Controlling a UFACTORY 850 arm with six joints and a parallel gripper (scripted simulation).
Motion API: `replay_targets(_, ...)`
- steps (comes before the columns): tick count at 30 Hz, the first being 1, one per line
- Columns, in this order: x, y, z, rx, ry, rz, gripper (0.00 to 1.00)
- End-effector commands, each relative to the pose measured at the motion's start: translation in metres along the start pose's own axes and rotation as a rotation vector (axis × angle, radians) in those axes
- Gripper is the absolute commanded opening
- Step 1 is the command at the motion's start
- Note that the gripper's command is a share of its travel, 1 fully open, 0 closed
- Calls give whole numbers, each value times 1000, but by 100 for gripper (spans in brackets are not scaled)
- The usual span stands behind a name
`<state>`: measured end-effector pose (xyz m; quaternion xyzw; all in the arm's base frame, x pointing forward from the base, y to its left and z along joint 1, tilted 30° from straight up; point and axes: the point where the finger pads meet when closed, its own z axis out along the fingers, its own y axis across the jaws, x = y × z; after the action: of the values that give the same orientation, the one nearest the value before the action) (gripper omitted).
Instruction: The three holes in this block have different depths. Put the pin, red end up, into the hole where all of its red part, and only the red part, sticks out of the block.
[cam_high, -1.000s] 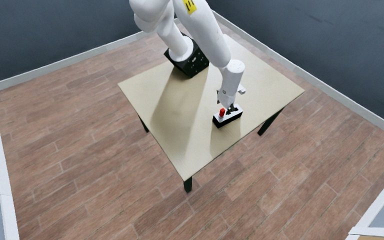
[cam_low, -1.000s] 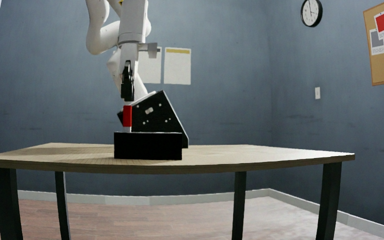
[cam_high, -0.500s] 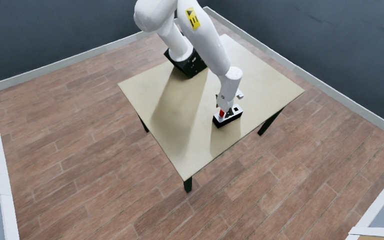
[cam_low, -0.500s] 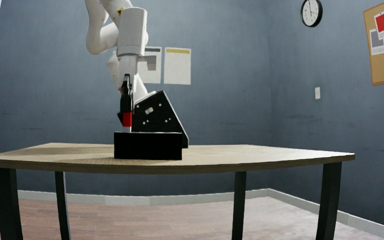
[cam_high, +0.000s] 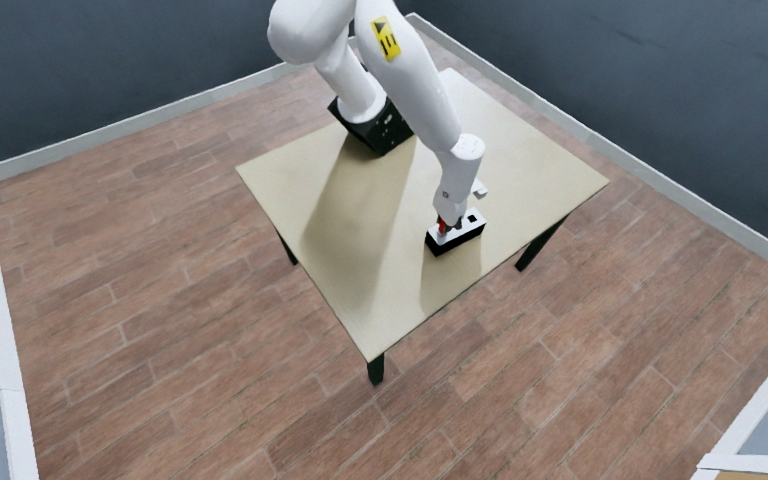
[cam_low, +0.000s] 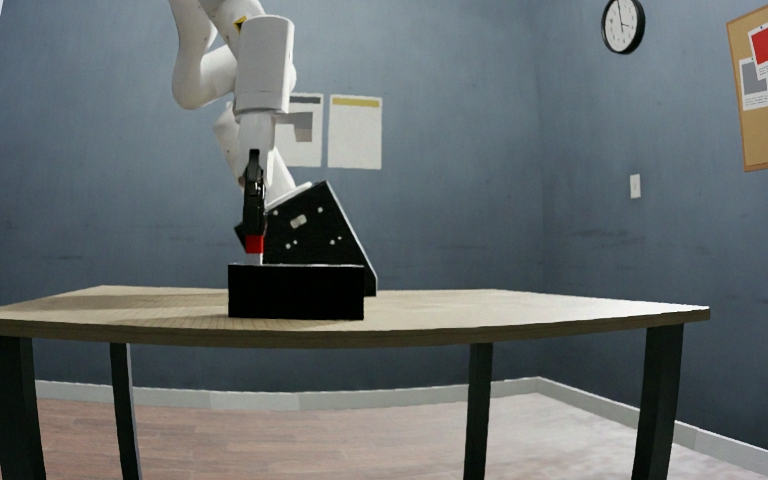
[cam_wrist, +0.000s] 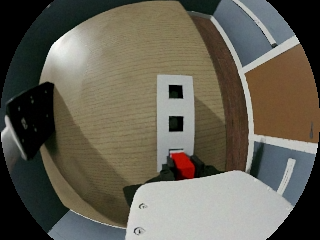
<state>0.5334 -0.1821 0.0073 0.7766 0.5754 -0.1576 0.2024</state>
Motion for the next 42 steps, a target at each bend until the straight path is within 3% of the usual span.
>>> replay_targets(1, 0, 1, -1, -1, 0, 0, 0)
replay_targets(42, 1, 1, -10, -1, 0, 0, 0)
